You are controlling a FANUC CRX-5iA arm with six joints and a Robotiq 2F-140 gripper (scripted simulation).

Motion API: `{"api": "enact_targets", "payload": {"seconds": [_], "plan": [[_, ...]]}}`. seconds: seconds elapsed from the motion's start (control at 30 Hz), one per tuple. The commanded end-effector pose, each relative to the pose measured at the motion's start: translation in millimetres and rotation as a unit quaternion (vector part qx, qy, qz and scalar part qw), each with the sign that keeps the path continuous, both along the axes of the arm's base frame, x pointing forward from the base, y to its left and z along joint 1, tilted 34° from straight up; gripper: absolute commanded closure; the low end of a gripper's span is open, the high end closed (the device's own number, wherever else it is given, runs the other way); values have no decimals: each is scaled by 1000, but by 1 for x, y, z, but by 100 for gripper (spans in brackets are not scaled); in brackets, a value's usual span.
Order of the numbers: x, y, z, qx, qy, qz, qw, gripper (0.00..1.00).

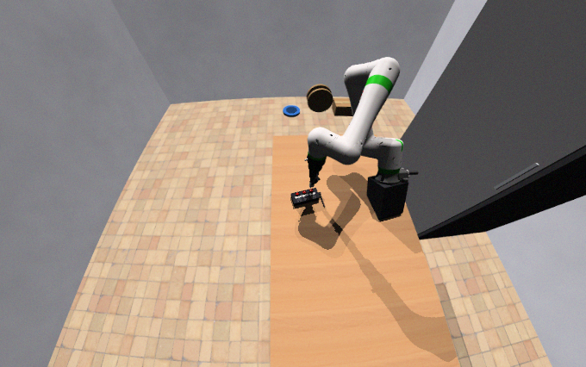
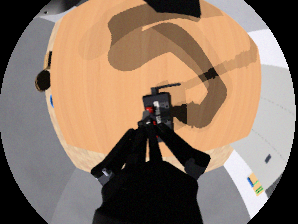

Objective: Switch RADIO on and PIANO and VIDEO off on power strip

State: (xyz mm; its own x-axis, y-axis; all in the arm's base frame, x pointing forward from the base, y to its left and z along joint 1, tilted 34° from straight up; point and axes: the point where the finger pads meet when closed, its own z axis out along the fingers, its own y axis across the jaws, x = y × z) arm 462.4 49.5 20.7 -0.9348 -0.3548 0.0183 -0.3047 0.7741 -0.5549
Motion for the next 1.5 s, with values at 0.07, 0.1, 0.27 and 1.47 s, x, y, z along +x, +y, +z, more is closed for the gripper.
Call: {"api": "enact_targets", "payload": {"seconds": [0.07,0.1,0.27,1.47], "plan": [[0,0,0,0,0,0,1000,100],[0,0,0,0,0,0,1000,100],[0,0,0,0,0,0,1000,100],[78,52,1,0,0,0,1000,100]]}}
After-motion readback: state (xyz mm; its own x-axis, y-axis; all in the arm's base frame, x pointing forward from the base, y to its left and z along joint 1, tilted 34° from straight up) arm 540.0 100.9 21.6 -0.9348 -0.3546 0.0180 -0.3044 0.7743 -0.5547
